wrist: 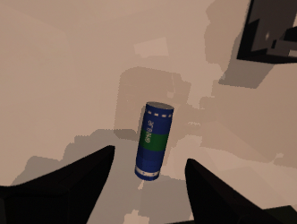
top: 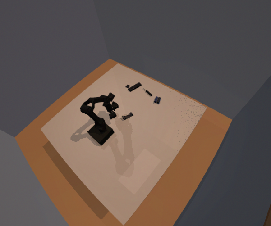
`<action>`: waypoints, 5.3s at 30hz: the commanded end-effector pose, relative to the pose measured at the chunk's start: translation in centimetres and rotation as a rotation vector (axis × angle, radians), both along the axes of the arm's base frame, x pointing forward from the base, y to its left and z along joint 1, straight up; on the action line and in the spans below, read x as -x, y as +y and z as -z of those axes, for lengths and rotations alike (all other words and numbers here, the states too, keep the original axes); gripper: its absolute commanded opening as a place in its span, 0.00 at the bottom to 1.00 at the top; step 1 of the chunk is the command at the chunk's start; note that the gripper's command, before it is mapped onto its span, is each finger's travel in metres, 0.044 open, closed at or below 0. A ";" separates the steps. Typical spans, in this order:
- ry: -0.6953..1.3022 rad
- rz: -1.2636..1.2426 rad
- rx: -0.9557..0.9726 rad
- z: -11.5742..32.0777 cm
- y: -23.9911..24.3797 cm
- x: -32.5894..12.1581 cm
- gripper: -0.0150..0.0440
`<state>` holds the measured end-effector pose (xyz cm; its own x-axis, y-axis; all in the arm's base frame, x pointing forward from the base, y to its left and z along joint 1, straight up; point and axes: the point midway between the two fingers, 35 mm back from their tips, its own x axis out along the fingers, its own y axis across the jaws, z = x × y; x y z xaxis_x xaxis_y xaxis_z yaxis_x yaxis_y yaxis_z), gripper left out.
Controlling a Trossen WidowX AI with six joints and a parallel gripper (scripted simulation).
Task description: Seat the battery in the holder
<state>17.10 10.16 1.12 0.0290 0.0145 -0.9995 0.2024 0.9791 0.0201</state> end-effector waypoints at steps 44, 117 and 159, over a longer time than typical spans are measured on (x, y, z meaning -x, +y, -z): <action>0.013 0.005 0.005 2.8 -0.1 0.2 0.40; 0.355 -0.055 -0.040 1.2 -10.1 -11.0 0.40; 0.512 -0.058 -0.061 2.4 -10.4 -12.6 0.40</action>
